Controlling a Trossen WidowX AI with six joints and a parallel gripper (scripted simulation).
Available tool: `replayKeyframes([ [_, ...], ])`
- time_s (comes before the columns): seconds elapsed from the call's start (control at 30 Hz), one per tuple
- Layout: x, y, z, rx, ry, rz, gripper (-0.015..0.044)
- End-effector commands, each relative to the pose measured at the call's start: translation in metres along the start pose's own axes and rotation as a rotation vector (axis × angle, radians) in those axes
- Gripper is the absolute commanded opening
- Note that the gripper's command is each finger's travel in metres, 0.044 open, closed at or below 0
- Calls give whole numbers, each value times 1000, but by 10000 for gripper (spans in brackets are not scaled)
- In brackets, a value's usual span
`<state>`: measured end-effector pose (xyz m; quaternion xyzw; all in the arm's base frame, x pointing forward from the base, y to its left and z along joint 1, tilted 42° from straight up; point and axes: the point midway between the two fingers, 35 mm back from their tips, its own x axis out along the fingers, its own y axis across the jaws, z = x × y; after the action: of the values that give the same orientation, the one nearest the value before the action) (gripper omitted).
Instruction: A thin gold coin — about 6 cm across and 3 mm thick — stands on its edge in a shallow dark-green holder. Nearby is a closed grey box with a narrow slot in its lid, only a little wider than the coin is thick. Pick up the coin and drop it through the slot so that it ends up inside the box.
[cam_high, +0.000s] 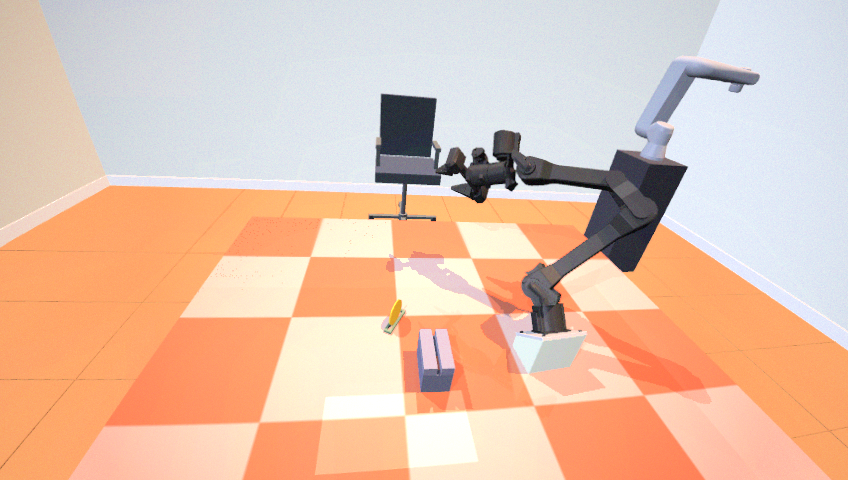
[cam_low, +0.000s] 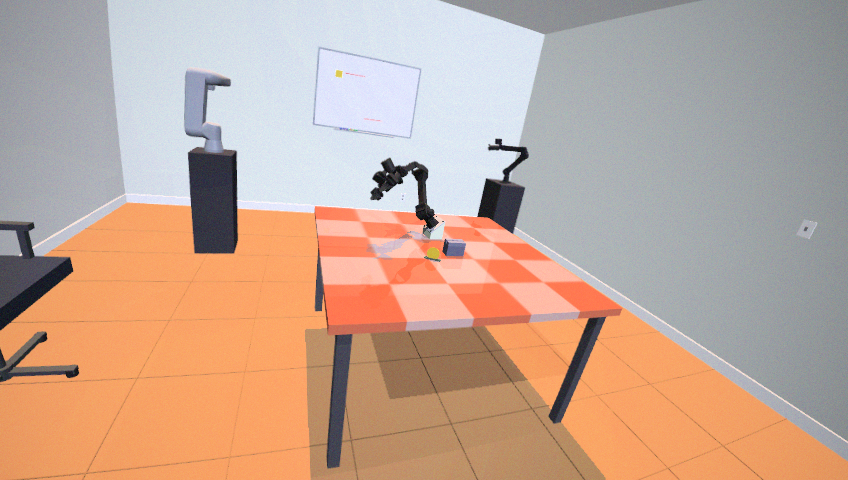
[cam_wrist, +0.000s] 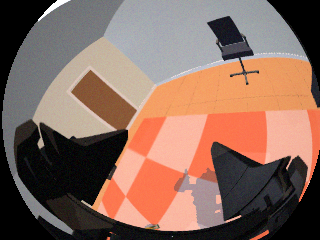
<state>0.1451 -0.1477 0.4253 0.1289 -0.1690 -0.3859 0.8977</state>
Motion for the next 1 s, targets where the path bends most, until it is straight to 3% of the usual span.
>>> replayKeyframes([
  [0.0, 2, 0, -2, -8, 12, -2, 374],
  [0.27, 48, 26, -109, -440, 523, 14, 164],
  [0.63, 24, 76, -254, -1371, 1132, 345, 161],
  [0.87, -11, 104, -307, -2095, 1338, 686, 161],
  [0.97, -19, 110, -316, -2254, 1362, 767, 161],
])
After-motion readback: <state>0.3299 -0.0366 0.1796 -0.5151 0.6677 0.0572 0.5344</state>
